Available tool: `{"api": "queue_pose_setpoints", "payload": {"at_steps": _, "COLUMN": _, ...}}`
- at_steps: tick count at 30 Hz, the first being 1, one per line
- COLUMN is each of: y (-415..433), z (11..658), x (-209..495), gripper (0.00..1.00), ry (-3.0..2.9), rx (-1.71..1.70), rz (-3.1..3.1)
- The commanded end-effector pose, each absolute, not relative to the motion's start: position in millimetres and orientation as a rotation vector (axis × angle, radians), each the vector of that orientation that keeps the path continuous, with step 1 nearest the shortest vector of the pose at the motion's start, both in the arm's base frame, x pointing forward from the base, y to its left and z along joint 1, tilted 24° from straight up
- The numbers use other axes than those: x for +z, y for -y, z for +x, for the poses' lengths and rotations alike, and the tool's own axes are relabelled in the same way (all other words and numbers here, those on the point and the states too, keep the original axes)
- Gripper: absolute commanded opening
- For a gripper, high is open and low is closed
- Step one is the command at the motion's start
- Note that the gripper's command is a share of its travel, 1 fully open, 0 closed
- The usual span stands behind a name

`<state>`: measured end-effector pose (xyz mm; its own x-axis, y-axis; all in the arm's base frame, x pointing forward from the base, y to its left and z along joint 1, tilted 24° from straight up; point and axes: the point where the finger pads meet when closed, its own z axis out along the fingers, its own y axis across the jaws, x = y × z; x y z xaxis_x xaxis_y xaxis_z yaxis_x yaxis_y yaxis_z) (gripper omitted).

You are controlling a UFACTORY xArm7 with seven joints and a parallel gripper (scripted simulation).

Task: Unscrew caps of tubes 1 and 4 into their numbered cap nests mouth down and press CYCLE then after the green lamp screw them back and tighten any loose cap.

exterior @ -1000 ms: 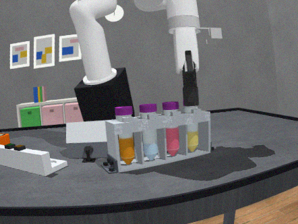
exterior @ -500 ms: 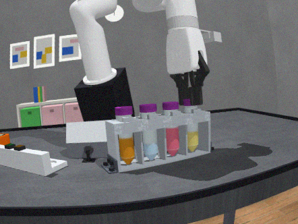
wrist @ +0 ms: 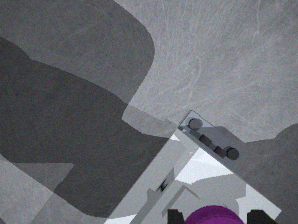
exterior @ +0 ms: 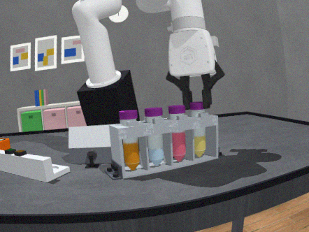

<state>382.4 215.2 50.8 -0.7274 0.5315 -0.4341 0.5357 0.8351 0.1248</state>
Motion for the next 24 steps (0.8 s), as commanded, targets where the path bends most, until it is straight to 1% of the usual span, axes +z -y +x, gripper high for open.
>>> {"api": "queue_pose_setpoints", "payload": {"at_steps": 1, "y": -217.6, "z": 383.3, "x": 52.9, "gripper": 0.0, "ry": -2.649, "rx": -0.076, "rz": 0.637}}
{"api": "queue_pose_setpoints", "payload": {"at_steps": 6, "y": -217.6, "z": 383.3, "x": 52.9, "gripper": 0.0, "ry": -2.649, "rx": -0.076, "rz": 0.637}}
{"api": "queue_pose_setpoints", "payload": {"at_steps": 7, "y": -217.6, "z": 383.3, "x": 52.9, "gripper": 0.46, "ry": -2.649, "rx": -0.076, "rz": 0.637}}
{"api": "queue_pose_setpoints", "payload": {"at_steps": 19, "y": -217.6, "z": 383.3, "x": 52.8, "gripper": 0.46, "ry": -2.649, "rx": -0.076, "rz": 0.637}}
{"api": "queue_pose_setpoints", "payload": {"at_steps": 22, "y": -217.6, "z": 383.3, "x": 53.0, "gripper": 0.46, "ry": -2.547, "rx": -0.004, "rz": 0.961}}
{"api": "queue_pose_setpoints", "payload": {"at_steps": 24, "y": -217.6, "z": 383.3, "x": 53.0, "gripper": 0.46, "ry": -2.507, "rx": 0.019, "rz": 1.062}}
